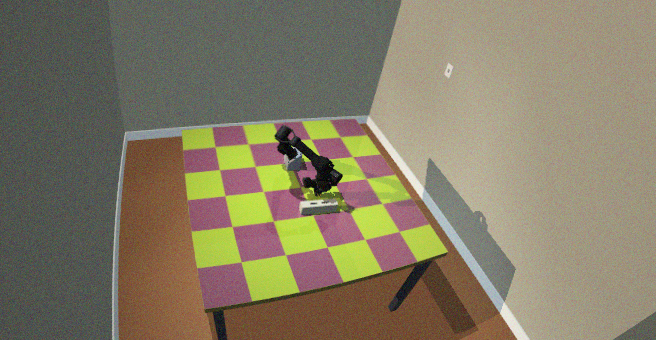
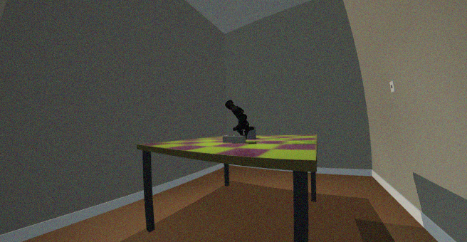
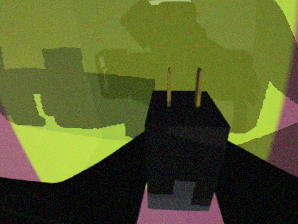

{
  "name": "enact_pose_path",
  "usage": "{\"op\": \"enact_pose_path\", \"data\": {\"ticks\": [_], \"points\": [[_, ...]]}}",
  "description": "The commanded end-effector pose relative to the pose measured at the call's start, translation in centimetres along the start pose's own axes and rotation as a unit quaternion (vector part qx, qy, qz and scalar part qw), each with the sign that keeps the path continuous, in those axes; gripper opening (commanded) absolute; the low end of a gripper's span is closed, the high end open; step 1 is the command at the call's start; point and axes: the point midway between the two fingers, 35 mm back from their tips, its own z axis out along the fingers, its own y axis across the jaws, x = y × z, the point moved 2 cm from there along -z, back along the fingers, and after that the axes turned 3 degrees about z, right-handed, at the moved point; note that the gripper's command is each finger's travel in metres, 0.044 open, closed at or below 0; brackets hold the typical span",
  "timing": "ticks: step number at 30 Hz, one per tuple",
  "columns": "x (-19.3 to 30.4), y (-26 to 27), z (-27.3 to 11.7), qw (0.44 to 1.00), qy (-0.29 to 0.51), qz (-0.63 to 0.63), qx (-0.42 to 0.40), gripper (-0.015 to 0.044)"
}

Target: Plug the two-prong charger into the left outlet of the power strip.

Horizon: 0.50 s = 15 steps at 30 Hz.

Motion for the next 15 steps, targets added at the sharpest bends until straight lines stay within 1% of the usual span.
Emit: {"op": "enact_pose_path", "data": {"ticks": [1, 15], "points": [[-0.7, 0.1, -0.2, 1.0, -0.004, 0.0, -0.001, 0.0], [-2.3, 0.4, -0.1, 1.0, -0.004, -0.003, -0.001, 0.0]]}}
